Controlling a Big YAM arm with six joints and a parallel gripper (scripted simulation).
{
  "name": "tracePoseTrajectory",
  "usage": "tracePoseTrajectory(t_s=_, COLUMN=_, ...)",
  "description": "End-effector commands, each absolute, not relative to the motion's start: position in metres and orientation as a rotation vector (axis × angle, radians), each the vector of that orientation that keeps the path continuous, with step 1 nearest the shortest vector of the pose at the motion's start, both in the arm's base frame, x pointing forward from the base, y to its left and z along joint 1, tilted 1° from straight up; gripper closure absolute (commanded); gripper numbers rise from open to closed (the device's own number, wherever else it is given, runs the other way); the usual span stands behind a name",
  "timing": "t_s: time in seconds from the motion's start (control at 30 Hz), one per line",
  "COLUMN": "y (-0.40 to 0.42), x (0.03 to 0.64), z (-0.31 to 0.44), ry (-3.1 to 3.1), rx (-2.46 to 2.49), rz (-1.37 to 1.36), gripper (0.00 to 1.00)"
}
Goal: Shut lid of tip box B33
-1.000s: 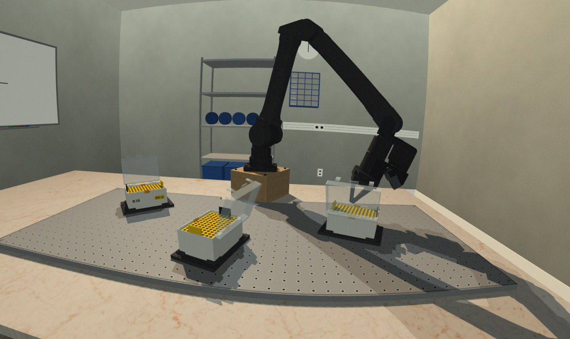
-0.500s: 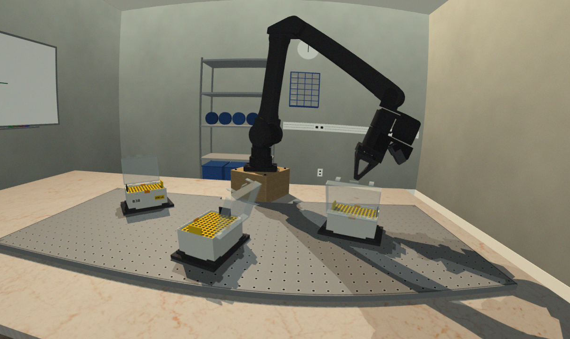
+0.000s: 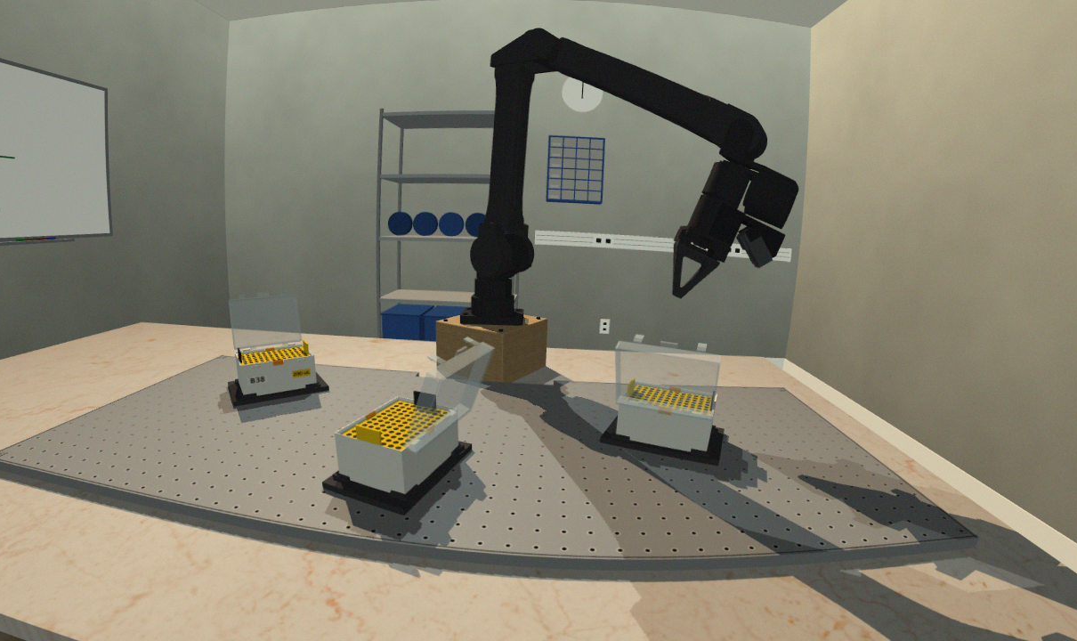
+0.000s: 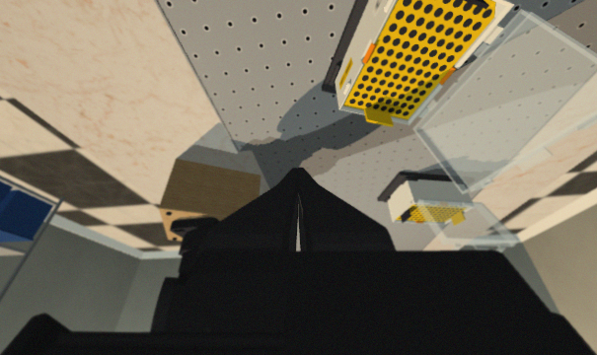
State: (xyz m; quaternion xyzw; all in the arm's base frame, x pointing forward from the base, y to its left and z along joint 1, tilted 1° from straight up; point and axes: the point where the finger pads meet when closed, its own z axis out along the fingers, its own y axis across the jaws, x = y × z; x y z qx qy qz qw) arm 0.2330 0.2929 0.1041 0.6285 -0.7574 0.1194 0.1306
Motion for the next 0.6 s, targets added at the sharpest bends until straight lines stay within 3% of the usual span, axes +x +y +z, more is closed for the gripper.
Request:
tracePoseTrajectory(t_s=0.0, y=0.311, x=0.239, z=0.144, ry=-2.255, rx=1.864, rz=0.331, gripper=1.00)
tracePoseTrajectory(t_s=0.57, y=0.248, x=0.268, z=0.138, ry=-2.512, rx=1.364, rz=0.254, gripper=1.00)
